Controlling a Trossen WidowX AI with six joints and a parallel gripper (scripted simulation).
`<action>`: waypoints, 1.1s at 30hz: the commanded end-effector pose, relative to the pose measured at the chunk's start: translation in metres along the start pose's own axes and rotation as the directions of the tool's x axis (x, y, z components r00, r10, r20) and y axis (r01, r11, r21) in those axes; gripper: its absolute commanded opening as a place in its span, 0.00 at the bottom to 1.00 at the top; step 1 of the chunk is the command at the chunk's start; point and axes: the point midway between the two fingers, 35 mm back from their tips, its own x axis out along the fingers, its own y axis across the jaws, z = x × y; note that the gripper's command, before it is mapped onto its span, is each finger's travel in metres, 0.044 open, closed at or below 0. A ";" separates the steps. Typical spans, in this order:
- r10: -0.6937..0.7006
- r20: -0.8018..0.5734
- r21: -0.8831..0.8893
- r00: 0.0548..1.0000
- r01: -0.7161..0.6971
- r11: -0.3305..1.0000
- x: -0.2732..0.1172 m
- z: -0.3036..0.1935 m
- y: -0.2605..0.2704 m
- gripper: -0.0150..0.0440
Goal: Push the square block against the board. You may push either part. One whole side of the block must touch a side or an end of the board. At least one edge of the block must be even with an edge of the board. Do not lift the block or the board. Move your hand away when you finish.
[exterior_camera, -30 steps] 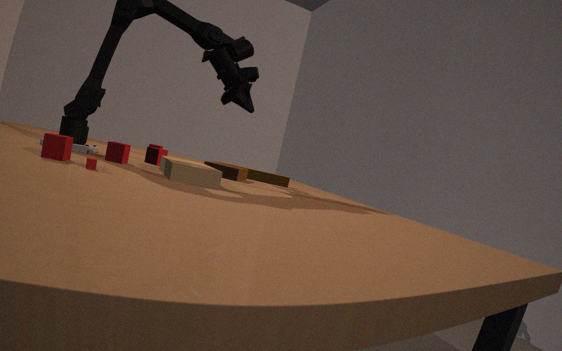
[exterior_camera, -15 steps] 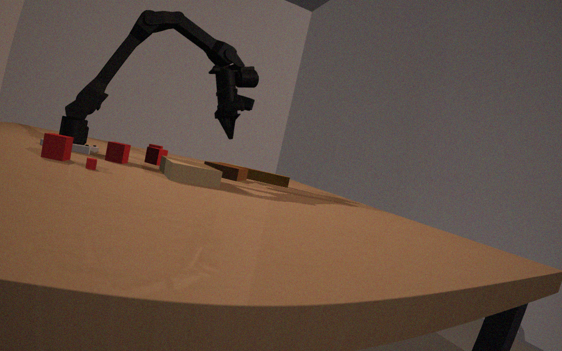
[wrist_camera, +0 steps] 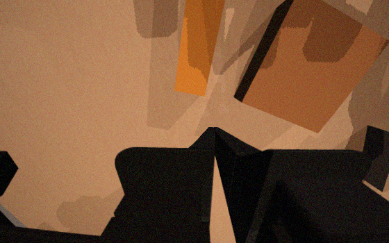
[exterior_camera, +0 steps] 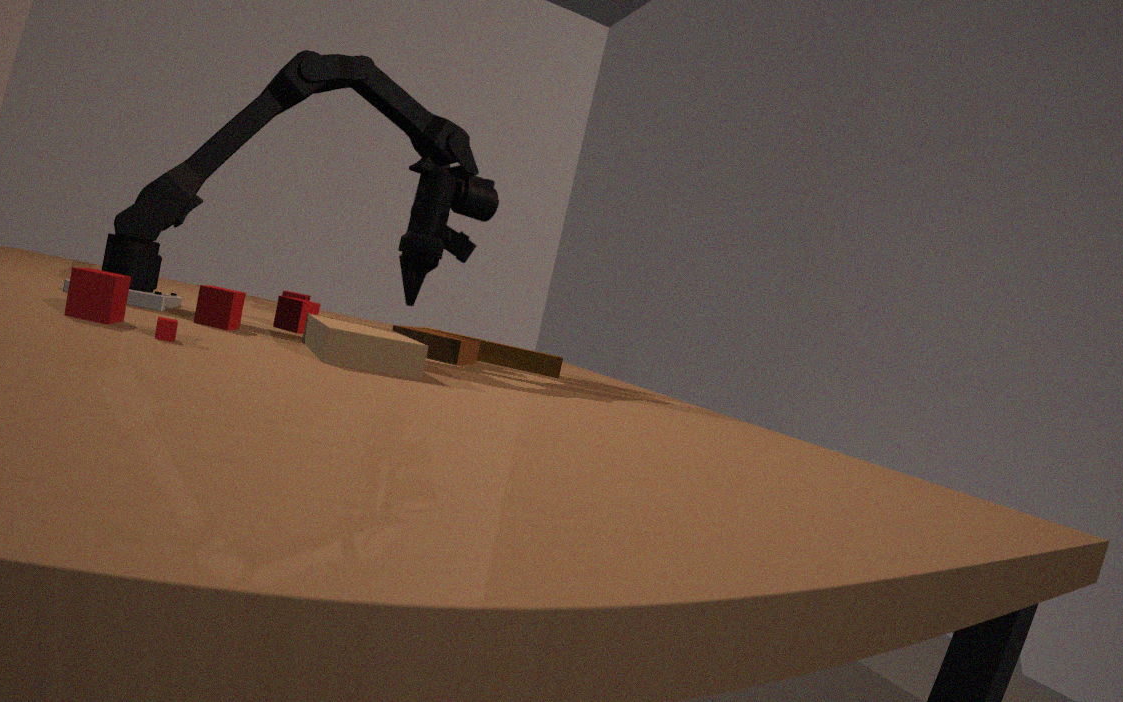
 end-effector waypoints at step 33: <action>0.005 -0.009 0.012 1.000 -0.005 1.000 0.052 0.034 0.000 0.25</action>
